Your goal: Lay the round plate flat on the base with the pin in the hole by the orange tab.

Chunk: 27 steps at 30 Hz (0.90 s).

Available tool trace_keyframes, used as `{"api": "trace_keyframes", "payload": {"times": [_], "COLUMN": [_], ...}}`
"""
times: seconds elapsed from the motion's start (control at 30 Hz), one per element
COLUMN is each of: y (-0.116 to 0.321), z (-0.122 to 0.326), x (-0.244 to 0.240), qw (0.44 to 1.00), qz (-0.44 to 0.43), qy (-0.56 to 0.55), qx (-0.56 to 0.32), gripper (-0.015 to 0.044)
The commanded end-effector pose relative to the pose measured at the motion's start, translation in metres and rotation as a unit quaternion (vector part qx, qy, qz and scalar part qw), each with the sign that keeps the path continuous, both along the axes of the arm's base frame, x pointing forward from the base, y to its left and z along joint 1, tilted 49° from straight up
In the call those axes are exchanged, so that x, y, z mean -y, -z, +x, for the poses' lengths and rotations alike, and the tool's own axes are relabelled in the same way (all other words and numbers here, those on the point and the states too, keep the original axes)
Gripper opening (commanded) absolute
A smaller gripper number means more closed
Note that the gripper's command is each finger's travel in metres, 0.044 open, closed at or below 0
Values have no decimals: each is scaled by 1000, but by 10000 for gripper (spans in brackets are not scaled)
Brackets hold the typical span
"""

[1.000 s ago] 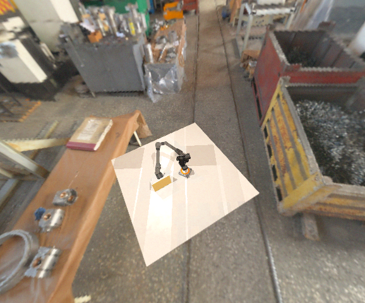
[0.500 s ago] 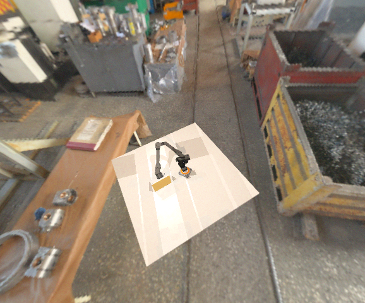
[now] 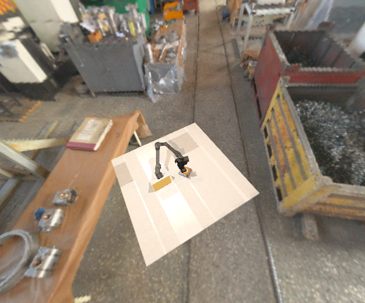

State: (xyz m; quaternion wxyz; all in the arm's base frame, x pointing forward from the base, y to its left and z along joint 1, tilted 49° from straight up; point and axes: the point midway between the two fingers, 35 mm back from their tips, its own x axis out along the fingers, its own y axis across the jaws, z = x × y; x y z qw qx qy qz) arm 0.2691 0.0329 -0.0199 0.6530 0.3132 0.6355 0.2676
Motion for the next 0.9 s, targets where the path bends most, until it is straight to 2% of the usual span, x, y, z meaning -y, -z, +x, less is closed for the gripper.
{"api": "trace_keyframes", "payload": {"times": [0.0,0.87], "y": [5,21], "z": [-7,-17], "x": [2,20], "qw": [1000,1000], "qz": [-2,-2], "qy": [-3,-3], "qx": [-3,-3], "gripper": [0,0]}}
